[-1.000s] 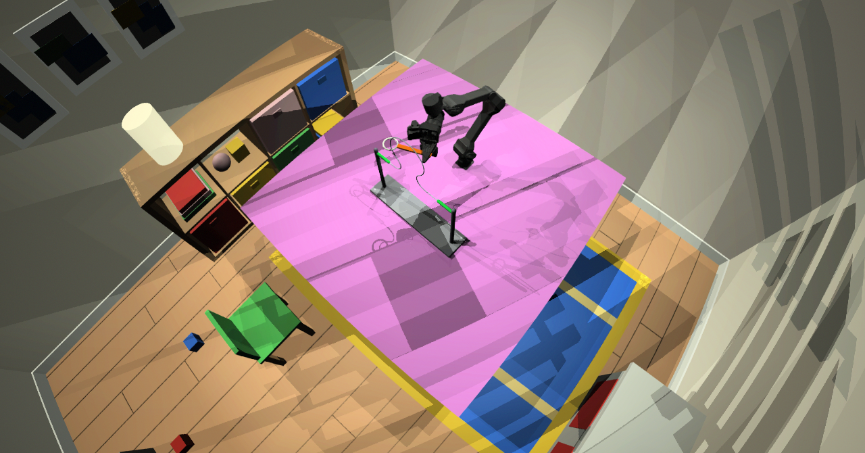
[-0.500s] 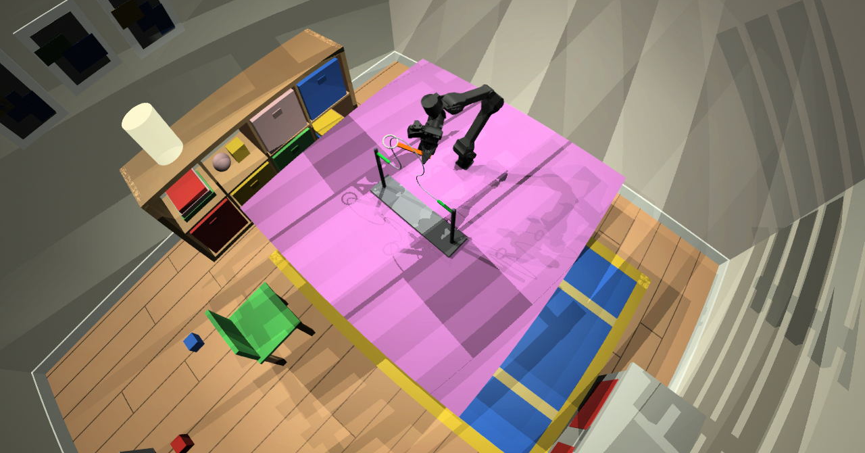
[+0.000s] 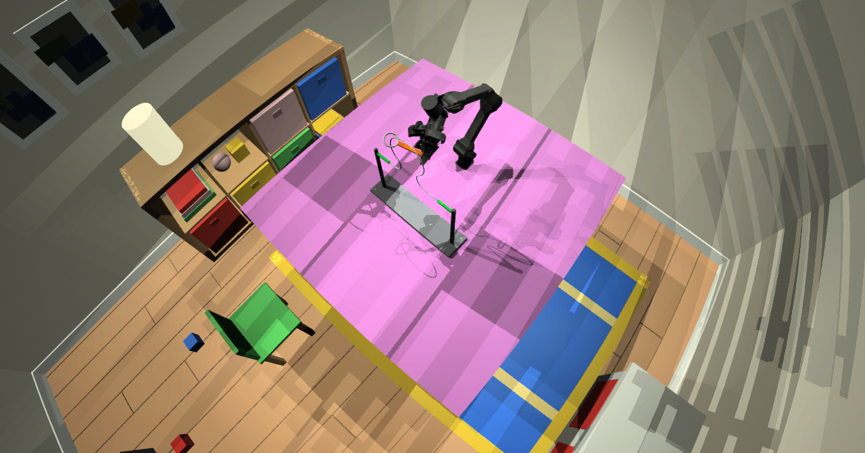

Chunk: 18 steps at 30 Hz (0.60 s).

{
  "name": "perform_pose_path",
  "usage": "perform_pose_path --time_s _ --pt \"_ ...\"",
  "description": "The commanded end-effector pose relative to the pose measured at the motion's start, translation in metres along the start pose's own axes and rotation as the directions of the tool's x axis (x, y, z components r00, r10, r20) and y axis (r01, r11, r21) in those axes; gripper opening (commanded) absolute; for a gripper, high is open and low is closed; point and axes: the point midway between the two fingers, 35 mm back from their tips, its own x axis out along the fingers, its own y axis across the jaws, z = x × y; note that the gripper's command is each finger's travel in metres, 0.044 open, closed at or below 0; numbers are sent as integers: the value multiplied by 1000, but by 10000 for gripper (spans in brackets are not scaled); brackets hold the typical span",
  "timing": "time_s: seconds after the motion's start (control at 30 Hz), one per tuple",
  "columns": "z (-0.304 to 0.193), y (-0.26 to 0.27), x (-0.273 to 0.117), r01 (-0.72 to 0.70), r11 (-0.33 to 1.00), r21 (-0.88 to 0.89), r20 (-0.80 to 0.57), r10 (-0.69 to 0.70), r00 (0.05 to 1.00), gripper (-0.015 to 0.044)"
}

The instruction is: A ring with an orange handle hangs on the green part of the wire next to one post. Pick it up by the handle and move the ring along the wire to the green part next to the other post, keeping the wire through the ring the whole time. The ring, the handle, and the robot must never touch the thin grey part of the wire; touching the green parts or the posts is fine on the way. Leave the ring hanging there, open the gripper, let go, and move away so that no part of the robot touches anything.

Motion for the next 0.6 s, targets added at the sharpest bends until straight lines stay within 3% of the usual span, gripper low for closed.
perform_pose_path --time_s 0.0,0.57 --pt "1 -1 0 24 999 -46 10 -23 1000 -150" --pt "2 -8 0 132 965 -225 50 -124 991 -150"
